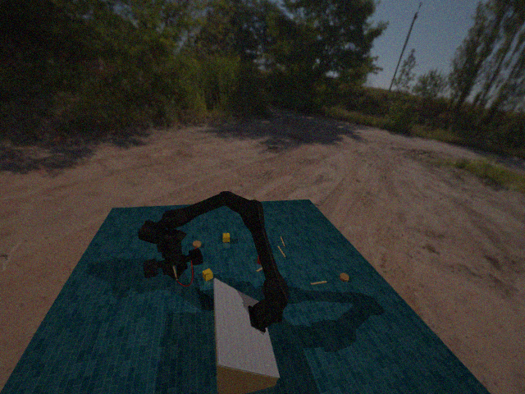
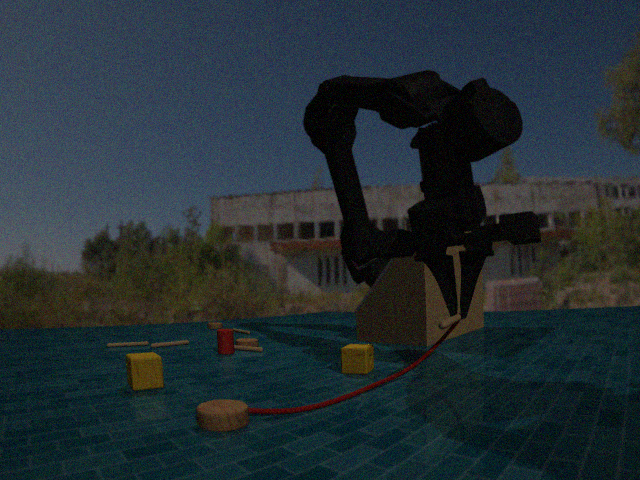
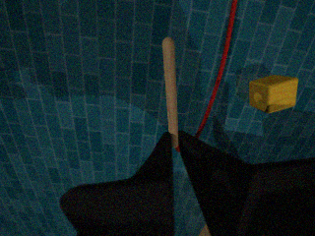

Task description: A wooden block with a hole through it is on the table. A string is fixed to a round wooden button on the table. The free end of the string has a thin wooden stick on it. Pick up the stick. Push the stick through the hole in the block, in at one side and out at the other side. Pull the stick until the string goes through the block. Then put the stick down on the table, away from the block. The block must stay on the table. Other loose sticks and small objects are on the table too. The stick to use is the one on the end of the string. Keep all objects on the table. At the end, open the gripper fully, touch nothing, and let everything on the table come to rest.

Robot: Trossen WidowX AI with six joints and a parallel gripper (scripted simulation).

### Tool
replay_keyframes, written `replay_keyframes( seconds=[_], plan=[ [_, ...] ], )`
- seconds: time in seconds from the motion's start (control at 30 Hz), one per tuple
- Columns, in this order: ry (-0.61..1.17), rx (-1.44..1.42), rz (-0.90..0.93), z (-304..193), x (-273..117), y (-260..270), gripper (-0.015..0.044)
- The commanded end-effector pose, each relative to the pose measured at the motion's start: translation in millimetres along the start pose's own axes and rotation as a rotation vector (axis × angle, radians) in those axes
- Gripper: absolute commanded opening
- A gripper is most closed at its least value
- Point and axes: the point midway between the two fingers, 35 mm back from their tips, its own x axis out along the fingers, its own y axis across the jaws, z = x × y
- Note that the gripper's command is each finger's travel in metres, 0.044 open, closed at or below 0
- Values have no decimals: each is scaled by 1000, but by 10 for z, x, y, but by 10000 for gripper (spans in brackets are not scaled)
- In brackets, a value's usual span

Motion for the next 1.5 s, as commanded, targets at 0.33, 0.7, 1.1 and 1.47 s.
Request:
replay_keyframes(
  seconds=[0.33,0.7,1.1,1.47],
  plan=[
    [-4,471,-1,134,-1,19,0],
    [-6,863,-1,234,7,31,0],
    [-8,1291,-1,341,18,41,0],
    [-9,1378,0,360,17,89,0]
  ],
)
